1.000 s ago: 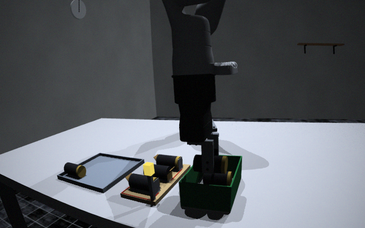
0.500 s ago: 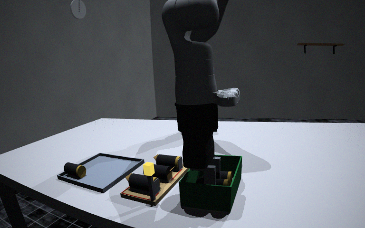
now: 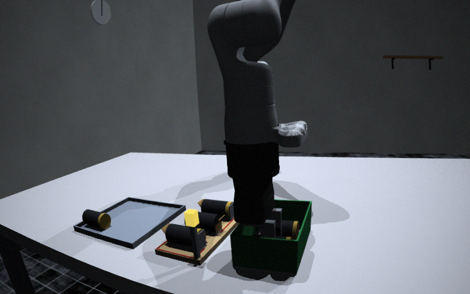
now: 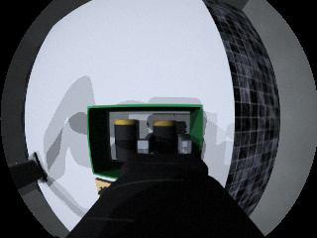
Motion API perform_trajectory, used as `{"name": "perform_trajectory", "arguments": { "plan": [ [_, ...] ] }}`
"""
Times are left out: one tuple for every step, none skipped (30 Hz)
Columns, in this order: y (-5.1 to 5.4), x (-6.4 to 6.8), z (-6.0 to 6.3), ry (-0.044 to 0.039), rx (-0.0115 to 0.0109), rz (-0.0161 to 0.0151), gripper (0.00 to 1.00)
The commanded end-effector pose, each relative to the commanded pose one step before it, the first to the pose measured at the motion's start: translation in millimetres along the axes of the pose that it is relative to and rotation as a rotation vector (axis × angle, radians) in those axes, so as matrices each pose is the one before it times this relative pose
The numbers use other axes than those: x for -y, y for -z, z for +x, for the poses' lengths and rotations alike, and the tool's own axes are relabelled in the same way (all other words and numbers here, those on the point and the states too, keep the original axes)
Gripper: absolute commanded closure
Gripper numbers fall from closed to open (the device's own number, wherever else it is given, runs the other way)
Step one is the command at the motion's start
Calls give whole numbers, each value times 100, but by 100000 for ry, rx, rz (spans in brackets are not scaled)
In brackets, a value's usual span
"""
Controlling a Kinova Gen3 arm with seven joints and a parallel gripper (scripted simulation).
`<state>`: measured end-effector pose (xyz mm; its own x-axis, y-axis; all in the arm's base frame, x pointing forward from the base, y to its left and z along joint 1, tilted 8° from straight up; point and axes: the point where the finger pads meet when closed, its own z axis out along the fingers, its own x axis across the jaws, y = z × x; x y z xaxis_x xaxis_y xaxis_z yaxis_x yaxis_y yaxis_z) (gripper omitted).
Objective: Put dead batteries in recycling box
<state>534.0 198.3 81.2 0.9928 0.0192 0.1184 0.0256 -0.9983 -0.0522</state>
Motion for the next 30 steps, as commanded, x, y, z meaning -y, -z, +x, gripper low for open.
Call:
{"name": "perform_trajectory", "arguments": {
  "plan": [
    [96, 12, 70, -17, -193, 81, 10],
    [0, 0, 0, 0, 0, 0, 10],
    [0, 0, 0, 0, 0, 0, 10],
    [0, 0, 0, 0, 0, 0, 10],
    [0, 0, 0, 0, 0, 0, 10],
    [0, 0, 0, 0, 0, 0, 10],
    [0, 0, 0, 0, 0, 0, 10],
    [0, 0, 0, 0, 0, 0, 10],
    [0, 0, 0, 0, 0, 0, 10],
    [0, 0, 0, 0, 0, 0, 10],
    [0, 0, 0, 0, 0, 0, 10],
    [0, 0, 0, 0, 0, 0, 10],
    [0, 0, 0, 0, 0, 0, 10],
    [0, 0, 0, 0, 0, 0, 10],
    [0, 0, 0, 0, 0, 0, 10],
    [0, 0, 0, 0, 0, 0, 10],
    [0, 0, 0, 0, 0, 0, 10],
    [0, 0, 0, 0, 0, 0, 10],
    [0, 0, 0, 0, 0, 0, 10],
    [0, 0, 0, 0, 0, 0, 10],
    [0, 0, 0, 0, 0, 0, 10],
    [0, 0, 0, 0, 0, 0, 10],
    [3, 0, 0, 0, 0, 0, 10],
    [17, 0, 0, 0, 0, 0, 10],
    [44, 0, 0, 0, 0, 0, 10],
    [81, 0, 0, 0, 0, 0, 10],
    [124, 0, 0, 0, 0, 0, 10],
    [172, 0, 0, -1, 0, 0, 10],
    [221, 0, 0, 0, 0, 0, 10],
    [271, 0, 0, 0, 0, 0, 10]
  ]
}}
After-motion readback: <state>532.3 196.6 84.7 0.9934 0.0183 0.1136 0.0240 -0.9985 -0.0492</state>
